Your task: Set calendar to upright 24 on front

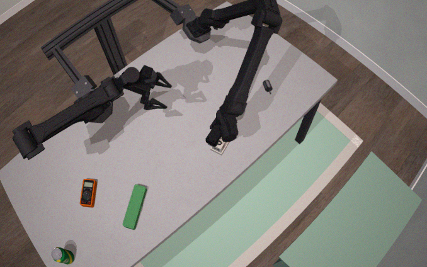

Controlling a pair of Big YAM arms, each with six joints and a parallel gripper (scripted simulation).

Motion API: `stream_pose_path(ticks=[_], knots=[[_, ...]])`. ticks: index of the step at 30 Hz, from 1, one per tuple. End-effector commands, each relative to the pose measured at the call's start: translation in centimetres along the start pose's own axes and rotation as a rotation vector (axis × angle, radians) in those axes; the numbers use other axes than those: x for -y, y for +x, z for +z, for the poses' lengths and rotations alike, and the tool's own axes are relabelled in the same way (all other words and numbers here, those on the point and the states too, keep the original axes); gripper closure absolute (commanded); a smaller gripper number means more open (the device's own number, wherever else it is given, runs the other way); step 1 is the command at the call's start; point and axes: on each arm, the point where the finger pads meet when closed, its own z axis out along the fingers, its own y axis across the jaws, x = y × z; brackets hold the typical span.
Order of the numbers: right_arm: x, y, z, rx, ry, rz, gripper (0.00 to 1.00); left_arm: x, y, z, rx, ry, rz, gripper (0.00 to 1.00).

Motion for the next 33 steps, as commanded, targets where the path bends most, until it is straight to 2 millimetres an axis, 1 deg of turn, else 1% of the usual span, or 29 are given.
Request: stream_pose_path(ticks=[1, 2, 3, 5, 6, 10, 13, 16, 17, 18, 19, 20, 23, 24, 26, 33], knots=[[0.1, -0.7, 0.1, 0.018, 0.004, 0.013, 0.00, -0.8, -0.2, -1.4, 0.024, -0.018, -0.004, 0.89], [0.1, -0.7, 0.1, 0.018, 0.004, 0.013, 0.00, -0.1, -0.7, -2.0, 0.027, -0.014, 0.012, 0.77], [0.1, -0.7, 0.1, 0.018, 0.004, 0.013, 0.00, 0.0, -0.6, -2.2, 0.024, -0.013, 0.003, 0.66], [0.1, -0.7, 0.1, 0.018, 0.004, 0.013, 0.00, 0.0, -0.6, -2.2, 0.024, -0.013, 0.003, 0.66], [0.1, -0.7, 0.1, 0.018, 0.004, 0.013, 0.00, 0.0, -0.5, -2.6, 0.023, -0.013, 0.003, 0.60], [0.1, -0.7, 0.1, 0.018, 0.004, 0.013, 0.00, -0.4, -0.7, -5.6, 0.029, -0.020, -0.003, 0.60], [0.1, -0.7, 0.1, 0.018, 0.004, 0.013, 0.00, -0.9, -1.1, -7.3, 0.037, -0.027, -0.011, 0.60], [0.1, -0.7, 0.1, 0.018, 0.004, 0.013, 0.00, -1.0, -1.1, -7.4, 0.038, -0.026, -0.013, 0.60], [0.3, -1.0, 0.2, 0.016, 0.010, 0.021, 0.00, -0.9, -1.1, -7.4, 0.038, -0.026, -0.015, 0.60], [0.4, -1.7, 0.3, 0.019, 0.008, 0.034, 0.00, -1.5, -0.5, -7.0, 0.027, -0.022, -0.030, 0.60], [0.3, -1.4, 0.4, 0.004, 0.002, 0.029, 0.00, -1.4, -0.4, -7.1, 0.027, -0.022, -0.031, 0.60], [0.5, -1.5, 0.3, -0.002, -0.002, 0.031, 0.00, -1.1, -0.5, -6.7, 0.020, -0.016, -0.025, 0.60], [0.5, -1.3, 0.3, -0.016, -0.009, 0.024, 0.00, -0.9, -0.5, -6.7, 0.019, -0.012, -0.023, 0.60], [0.4, -1.2, 0.3, -0.032, -0.021, 0.014, 0.00, -1.4, -0.4, -7.5, 0.028, -0.020, -0.032, 0.60], [0.2, -0.9, 0.1, -0.073, -0.055, -0.017, 0.00, -0.9, -1.1, -8.4, 0.038, -0.024, -0.019, 0.60], [0.2, 0.4, -1.4, -0.224, -0.177, -0.123, 0.00, -0.9, -1.0, -9.8, 0.039, -0.026, -0.013, 0.60]])
